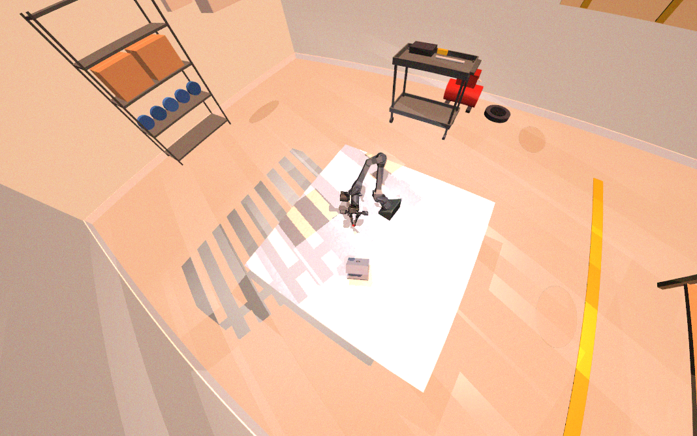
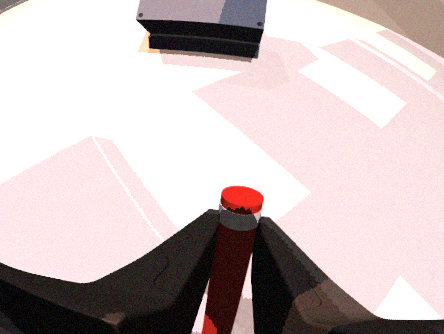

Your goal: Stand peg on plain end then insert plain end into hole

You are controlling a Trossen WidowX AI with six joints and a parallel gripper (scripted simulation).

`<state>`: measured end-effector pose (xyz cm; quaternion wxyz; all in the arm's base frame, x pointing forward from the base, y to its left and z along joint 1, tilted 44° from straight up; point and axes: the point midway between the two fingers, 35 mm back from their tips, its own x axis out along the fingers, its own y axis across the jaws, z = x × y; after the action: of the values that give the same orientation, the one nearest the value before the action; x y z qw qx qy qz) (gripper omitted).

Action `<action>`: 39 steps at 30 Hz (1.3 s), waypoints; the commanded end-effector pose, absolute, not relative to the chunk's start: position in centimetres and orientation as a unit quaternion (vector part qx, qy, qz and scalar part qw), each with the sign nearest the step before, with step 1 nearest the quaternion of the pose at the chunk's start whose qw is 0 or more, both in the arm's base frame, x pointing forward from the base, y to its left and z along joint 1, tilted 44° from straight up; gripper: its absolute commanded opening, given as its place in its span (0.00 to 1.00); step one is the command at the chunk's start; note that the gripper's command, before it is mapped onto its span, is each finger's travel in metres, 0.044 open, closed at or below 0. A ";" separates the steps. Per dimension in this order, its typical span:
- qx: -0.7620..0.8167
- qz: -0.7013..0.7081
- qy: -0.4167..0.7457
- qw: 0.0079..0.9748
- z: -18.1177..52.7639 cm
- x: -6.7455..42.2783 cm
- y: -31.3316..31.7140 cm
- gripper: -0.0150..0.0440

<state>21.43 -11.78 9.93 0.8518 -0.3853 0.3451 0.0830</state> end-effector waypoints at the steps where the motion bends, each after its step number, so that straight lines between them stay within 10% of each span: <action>1: -0.384 0.092 0.331 0.857 10.0 21.2 -11.7 0.34; 39: -0.370 0.143 0.214 0.892 10.5 19.1 -12.4 0.34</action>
<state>19.12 -12.40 10.30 0.8932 -0.3693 0.2113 0.1455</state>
